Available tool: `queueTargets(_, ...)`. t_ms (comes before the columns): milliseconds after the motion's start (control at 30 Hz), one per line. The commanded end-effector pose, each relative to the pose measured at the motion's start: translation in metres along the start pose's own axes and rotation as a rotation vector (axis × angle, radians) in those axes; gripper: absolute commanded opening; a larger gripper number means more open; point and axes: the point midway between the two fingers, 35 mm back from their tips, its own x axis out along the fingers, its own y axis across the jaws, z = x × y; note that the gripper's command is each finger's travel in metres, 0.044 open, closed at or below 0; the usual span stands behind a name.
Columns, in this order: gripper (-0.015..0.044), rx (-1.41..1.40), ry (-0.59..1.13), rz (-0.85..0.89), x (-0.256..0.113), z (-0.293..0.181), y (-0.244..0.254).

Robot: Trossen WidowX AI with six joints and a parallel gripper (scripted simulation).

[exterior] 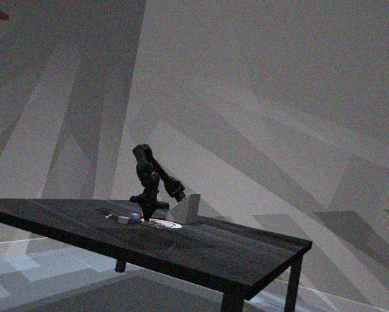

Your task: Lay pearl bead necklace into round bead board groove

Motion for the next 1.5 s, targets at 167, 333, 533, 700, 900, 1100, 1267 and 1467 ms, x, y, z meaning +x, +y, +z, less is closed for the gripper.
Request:
queueTargets(167, 0.0, 0.001, -0.003, -0.003, -0.021, 0.0, 0.0)
queueTargets(333, 0.0, 0.001, -0.002, -0.002, -0.022, -0.01, 0.005)
queueTargets(533, 0.0, 0.0, -0.002, -0.001, -0.022, -0.028, 0.013)
queueTargets(700, 0.0, 0.0, -0.001, -0.001, -0.022, -0.043, 0.018)
queueTargets(900, 0.0, -0.001, -0.001, -0.001, -0.021, -0.062, 0.024)
queueTargets(1100, 0.0, -0.001, -0.001, -0.001, -0.018, -0.064, 0.024)
queueTargets(1267, 0.0, -0.001, -0.001, -0.002, -0.01, -0.064, 0.024)
queueTargets(1467, 0.0, -0.001, -0.001, -0.002, -0.001, -0.064, 0.024)
